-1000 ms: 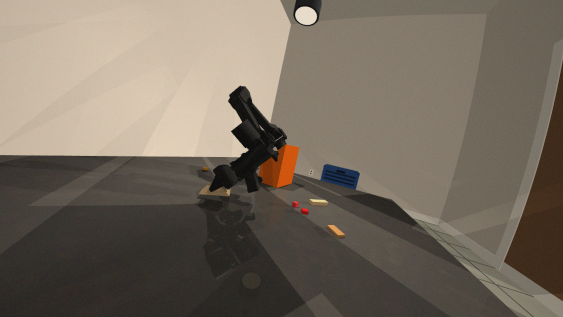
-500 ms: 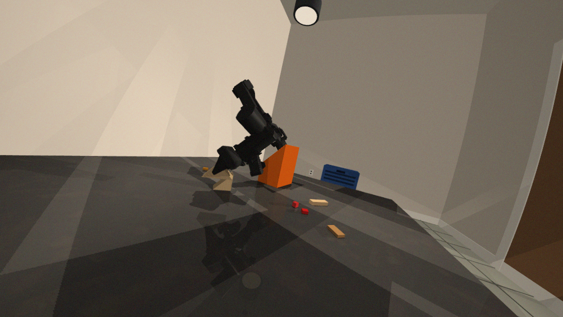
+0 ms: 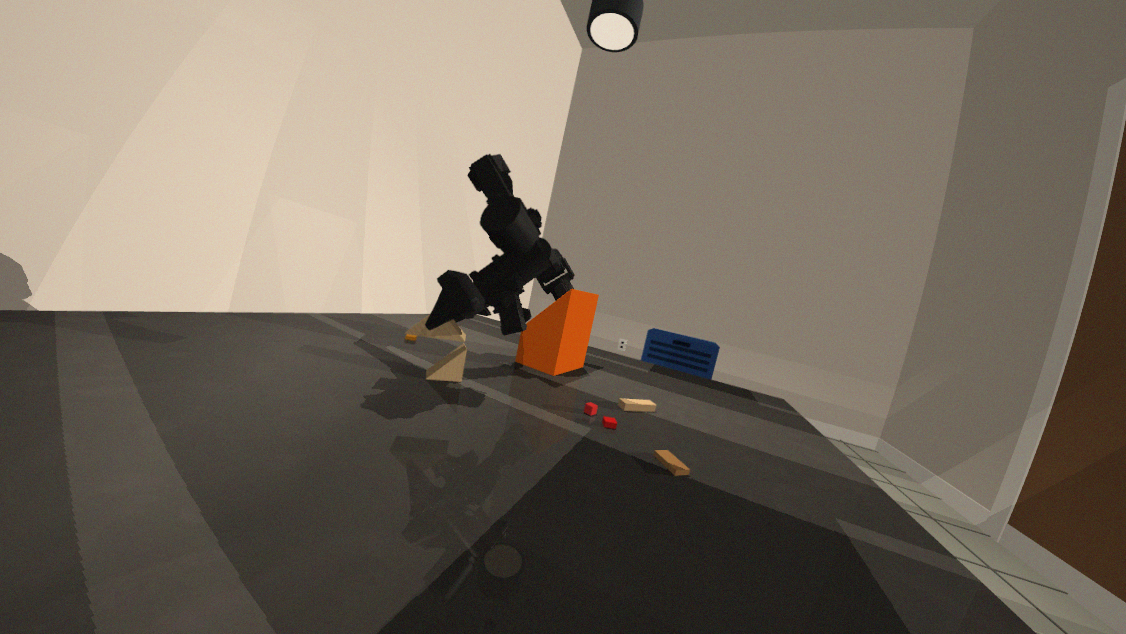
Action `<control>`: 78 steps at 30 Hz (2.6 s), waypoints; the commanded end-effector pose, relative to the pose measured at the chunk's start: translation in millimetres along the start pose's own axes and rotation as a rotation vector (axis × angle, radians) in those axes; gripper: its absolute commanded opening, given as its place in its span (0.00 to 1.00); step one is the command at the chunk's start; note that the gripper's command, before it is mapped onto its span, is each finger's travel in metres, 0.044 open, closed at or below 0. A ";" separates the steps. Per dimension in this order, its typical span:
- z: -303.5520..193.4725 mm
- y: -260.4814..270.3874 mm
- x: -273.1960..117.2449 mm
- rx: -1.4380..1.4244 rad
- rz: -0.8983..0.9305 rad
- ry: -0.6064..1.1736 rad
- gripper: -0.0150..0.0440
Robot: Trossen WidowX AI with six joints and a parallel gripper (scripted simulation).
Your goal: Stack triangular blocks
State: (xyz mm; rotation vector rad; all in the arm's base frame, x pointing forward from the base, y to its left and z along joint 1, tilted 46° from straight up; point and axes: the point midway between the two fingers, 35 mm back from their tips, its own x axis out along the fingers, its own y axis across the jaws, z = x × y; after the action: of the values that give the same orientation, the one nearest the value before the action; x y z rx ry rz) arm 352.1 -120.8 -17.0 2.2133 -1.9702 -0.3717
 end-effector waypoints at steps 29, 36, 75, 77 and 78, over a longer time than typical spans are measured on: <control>-7.3 -19.9 13.3 -0.223 0.062 -0.571 0.25; -18.4 -7.4 8.8 -0.265 0.128 -0.707 0.25; -78.2 48.5 27.9 -0.271 0.136 -0.719 0.25; -70.4 50.3 31.8 -0.271 0.137 -0.719 0.25; -66.5 51.3 33.7 -0.271 0.137 -0.719 0.25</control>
State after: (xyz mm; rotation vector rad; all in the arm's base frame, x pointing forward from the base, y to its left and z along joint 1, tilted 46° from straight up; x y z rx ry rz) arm 331.1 -160.1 66.8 1.9071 -2.1836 -1.4814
